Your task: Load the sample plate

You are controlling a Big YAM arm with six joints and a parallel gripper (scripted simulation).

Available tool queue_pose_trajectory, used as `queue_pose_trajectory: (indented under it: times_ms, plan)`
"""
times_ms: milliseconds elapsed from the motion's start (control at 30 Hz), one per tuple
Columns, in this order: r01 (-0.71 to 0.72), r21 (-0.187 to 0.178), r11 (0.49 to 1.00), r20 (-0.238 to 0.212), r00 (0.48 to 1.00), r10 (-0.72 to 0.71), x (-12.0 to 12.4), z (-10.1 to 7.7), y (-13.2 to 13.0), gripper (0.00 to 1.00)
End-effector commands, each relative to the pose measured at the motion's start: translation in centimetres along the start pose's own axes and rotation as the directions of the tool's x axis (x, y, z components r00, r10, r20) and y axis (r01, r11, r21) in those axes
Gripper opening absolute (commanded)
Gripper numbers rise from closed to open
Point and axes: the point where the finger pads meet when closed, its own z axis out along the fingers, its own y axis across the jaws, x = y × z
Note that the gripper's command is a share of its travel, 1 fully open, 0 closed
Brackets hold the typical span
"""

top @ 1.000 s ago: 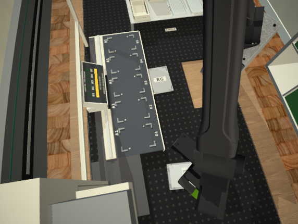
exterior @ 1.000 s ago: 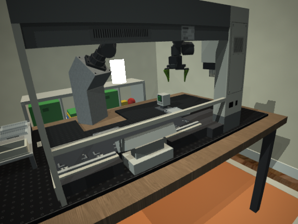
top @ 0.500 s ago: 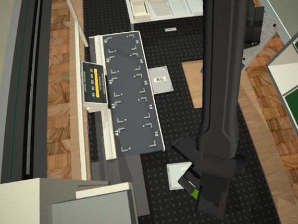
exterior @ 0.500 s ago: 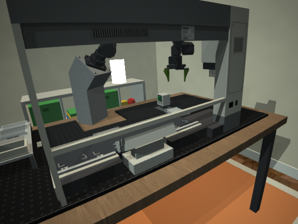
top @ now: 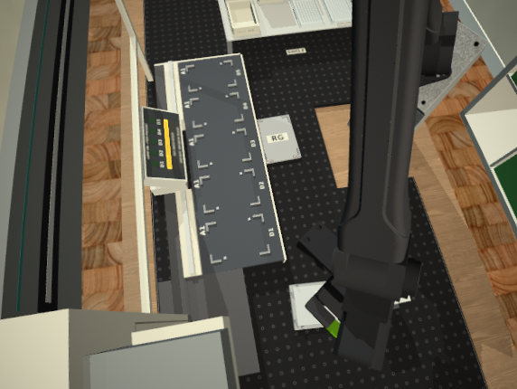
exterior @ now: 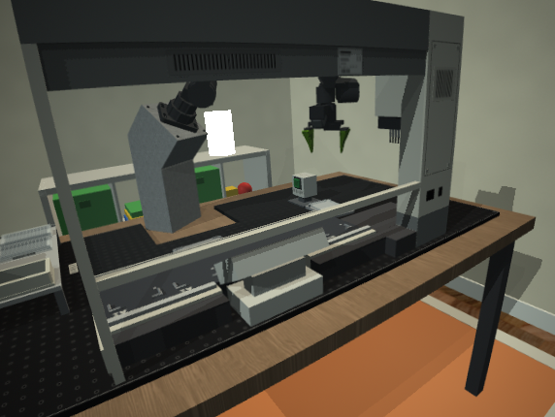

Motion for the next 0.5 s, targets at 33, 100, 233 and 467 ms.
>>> queue_pose_trajectory:
  times_ms: [33, 100, 233, 467]
  plan:
    - [-0.113, -0.038, 0.993, -0.011, 0.994, 0.112, -2.1, -1.1, -0.1, 1.0]
    - [-0.125, -0.038, 0.991, -0.011, 0.992, 0.125, -2.9, -1.0, -0.7, 1.0]
    - [-0.152, -0.037, 0.988, -0.011, 0.988, 0.152, -4.6, -1.0, -1.9, 1.0]
    - [-0.19, -0.037, 0.981, -0.011, 0.982, 0.189, -6.7, -0.9, -3.3, 1.0]
